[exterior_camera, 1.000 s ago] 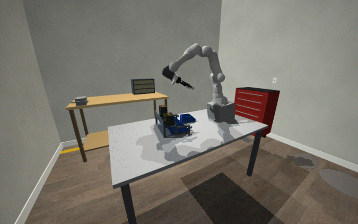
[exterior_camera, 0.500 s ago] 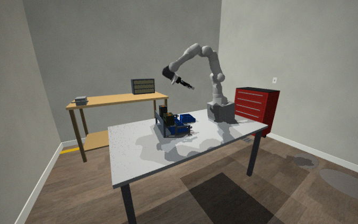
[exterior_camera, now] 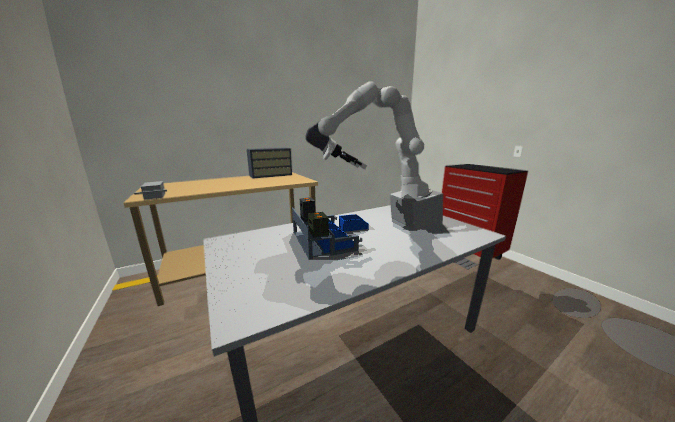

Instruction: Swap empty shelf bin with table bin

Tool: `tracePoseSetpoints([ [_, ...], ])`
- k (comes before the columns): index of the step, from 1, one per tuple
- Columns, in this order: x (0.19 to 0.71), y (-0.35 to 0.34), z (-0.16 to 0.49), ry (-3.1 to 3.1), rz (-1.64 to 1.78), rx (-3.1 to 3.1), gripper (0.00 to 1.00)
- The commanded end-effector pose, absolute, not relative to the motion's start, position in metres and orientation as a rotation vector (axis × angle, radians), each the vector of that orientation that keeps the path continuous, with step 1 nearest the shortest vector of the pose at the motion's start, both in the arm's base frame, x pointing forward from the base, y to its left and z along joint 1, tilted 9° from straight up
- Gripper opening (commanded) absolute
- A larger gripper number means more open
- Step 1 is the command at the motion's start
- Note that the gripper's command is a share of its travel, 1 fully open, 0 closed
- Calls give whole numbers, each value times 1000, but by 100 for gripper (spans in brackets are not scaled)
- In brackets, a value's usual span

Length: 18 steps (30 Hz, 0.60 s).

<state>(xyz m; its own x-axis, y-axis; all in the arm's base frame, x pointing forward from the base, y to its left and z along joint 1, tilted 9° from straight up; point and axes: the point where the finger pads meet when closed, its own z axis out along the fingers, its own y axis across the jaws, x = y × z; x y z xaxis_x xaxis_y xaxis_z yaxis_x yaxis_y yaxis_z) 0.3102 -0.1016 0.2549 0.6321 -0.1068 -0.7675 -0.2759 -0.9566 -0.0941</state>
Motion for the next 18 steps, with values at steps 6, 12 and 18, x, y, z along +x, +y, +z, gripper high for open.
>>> tracePoseSetpoints([
  [6, 313, -100, 255, 383, 1221, -2629, 100],
  [12, 318, -98, 255, 497, 1212, -2587, 100],
  [18, 323, -95, 254, 608, 1197, -2543, 100],
])
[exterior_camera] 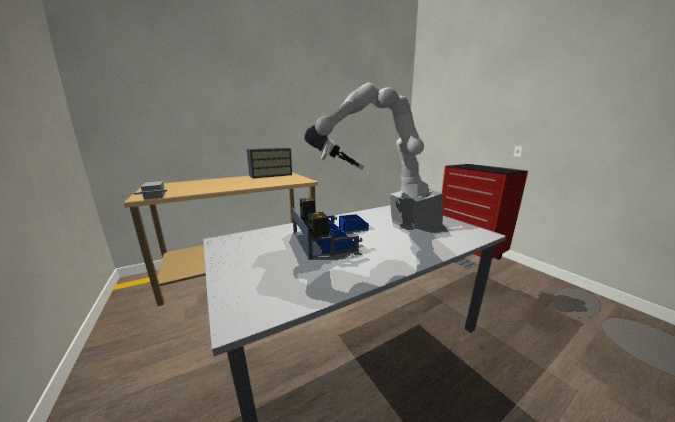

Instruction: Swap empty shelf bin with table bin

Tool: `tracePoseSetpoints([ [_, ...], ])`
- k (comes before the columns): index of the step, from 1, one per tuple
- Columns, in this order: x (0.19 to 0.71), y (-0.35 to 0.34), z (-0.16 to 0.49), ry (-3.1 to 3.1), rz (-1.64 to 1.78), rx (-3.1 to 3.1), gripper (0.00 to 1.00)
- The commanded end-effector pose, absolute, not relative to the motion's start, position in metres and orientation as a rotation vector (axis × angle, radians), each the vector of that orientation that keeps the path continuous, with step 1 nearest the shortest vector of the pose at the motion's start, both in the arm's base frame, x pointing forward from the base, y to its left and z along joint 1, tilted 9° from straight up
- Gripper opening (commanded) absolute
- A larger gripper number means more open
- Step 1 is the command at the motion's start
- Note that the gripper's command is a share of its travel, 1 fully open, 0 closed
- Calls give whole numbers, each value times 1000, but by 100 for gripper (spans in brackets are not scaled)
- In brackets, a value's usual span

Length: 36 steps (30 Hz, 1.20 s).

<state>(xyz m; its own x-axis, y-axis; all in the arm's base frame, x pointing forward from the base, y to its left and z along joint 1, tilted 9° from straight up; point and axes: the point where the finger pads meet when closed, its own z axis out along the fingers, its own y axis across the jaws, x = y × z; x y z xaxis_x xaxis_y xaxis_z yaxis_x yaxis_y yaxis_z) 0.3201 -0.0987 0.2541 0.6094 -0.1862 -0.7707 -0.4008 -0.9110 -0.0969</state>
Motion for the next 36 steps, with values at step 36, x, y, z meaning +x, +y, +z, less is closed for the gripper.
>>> tracePoseSetpoints([
  [36, 403, -57, 247, 1856, 832, -1603, 100],
])
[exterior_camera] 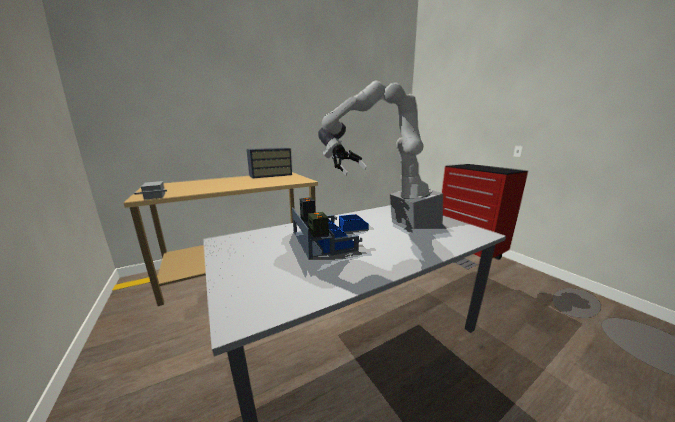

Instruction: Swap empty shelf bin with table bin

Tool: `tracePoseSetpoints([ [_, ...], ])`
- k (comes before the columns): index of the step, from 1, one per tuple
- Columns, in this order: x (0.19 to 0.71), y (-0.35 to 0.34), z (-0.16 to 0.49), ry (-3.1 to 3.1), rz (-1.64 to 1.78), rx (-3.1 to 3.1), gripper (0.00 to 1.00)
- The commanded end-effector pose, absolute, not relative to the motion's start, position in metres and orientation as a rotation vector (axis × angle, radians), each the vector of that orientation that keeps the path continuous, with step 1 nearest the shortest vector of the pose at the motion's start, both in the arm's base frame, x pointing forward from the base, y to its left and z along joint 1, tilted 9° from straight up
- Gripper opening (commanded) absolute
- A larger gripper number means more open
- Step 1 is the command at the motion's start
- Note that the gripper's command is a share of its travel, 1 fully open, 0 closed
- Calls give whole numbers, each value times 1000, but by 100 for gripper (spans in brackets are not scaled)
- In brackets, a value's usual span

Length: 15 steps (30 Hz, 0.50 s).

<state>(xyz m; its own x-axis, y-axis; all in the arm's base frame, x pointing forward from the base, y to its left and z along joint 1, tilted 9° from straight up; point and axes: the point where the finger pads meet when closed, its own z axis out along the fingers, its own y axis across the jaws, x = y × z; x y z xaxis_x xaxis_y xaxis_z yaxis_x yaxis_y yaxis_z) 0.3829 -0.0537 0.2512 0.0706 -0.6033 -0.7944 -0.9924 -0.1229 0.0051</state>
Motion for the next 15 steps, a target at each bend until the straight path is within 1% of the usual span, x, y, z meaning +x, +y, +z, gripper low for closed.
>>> tracePoseSetpoints([
  [1, 405, -56, 246, 1879, 817, -1572, 100],
  [15, 437, -40, 243, 2151, 627, -1145, 100],
])
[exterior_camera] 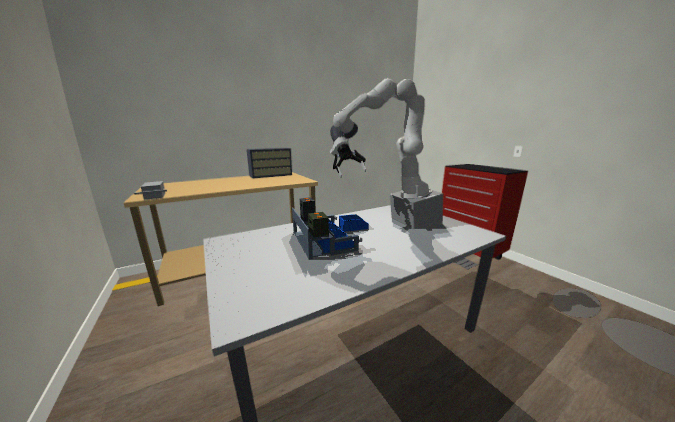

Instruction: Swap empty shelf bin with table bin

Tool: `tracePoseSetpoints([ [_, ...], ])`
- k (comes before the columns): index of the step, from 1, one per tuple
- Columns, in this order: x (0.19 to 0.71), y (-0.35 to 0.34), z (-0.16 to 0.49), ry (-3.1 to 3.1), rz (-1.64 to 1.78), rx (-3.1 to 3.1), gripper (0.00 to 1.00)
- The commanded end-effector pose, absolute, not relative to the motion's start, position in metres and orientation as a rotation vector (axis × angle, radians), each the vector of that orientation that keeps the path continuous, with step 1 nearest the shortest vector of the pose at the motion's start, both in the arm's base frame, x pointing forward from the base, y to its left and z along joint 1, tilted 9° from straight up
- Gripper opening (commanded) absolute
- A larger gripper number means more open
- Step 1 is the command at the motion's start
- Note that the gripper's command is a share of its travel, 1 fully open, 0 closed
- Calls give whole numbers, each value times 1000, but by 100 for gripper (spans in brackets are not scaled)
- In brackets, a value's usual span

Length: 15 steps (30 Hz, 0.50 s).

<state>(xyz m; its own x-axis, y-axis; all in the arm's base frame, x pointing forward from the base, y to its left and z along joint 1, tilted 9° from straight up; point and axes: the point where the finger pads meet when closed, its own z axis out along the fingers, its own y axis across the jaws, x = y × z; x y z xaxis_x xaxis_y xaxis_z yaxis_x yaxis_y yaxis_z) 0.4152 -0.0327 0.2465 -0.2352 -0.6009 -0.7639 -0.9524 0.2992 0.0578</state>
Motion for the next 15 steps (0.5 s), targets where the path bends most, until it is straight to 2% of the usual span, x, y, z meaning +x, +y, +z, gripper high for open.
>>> tracePoseSetpoints([
  [1, 439, -39, 243, 2166, 612, -1114, 100],
  [15, 467, -25, 240, 2343, 420, -722, 100],
])
